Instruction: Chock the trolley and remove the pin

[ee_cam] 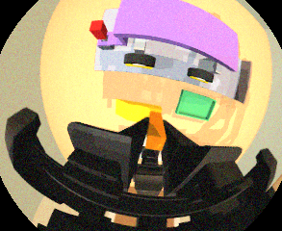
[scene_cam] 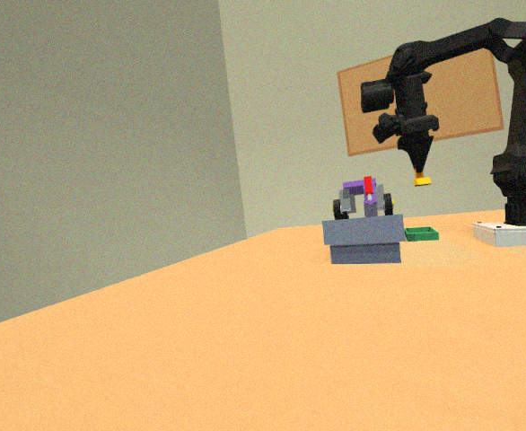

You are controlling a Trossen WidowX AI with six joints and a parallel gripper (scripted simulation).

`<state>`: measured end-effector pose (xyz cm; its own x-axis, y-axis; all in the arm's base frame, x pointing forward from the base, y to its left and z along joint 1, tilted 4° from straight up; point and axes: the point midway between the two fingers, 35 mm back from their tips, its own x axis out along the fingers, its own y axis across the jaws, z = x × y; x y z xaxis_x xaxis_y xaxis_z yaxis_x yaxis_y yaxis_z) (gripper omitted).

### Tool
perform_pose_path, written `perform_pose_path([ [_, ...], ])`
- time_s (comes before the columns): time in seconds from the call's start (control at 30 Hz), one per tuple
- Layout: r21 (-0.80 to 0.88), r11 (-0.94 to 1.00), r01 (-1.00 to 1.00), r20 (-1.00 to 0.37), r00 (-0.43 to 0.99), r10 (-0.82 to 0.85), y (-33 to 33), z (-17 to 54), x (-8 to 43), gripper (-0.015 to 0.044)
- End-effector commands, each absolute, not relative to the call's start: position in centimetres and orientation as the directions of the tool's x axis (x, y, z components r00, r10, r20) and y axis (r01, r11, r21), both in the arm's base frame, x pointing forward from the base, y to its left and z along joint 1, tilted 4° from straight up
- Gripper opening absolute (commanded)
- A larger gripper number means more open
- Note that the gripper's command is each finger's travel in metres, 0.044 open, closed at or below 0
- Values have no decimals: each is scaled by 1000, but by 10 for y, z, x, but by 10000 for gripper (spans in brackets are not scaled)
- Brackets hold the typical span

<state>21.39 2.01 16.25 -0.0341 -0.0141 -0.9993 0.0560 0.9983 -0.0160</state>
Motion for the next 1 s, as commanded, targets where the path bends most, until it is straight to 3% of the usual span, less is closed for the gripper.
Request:
perform_pose_path([
  [0.0,-23,998,51,-999,-33,-22,4,162,217,0],
  [0.97,-32,998,51,-999,-31,-30,-98,155,233,0],
])
